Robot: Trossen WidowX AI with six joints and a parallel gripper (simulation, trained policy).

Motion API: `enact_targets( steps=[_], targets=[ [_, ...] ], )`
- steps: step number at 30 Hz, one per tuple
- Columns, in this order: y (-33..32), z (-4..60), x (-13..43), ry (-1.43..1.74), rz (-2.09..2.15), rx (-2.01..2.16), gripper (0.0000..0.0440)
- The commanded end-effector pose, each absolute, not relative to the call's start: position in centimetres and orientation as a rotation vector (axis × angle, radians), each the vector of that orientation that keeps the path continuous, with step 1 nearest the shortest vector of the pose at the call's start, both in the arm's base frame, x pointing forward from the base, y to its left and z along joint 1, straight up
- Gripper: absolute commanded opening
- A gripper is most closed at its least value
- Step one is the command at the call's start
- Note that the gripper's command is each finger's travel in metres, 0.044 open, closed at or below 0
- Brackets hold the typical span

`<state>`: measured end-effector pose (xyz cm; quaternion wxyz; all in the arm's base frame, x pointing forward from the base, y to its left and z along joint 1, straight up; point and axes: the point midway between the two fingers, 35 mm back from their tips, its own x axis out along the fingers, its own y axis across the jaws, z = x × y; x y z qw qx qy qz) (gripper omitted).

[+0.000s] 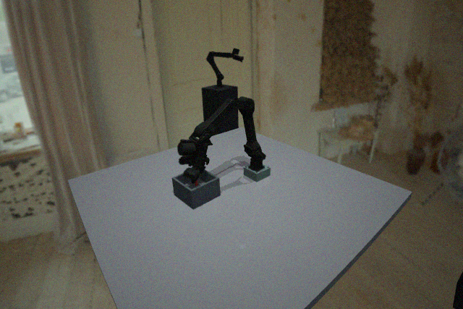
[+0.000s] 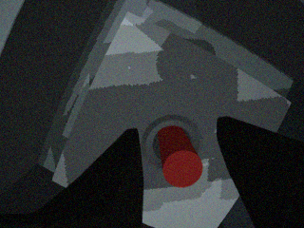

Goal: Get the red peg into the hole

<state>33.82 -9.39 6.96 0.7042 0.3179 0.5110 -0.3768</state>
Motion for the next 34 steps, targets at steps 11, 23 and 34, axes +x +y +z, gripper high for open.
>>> enact_targets(
  steps=[11,23,34],
  targets=[
    [-12.1,7.7,37.6,1.109,-0.821,0.646,0.0439],
    [-14.8,10.1,40.3,0.990,-0.830,0.632,0.0440],
    [-15.5,10.8,41.0,0.954,-0.835,0.629,0.0440]
  ],
)
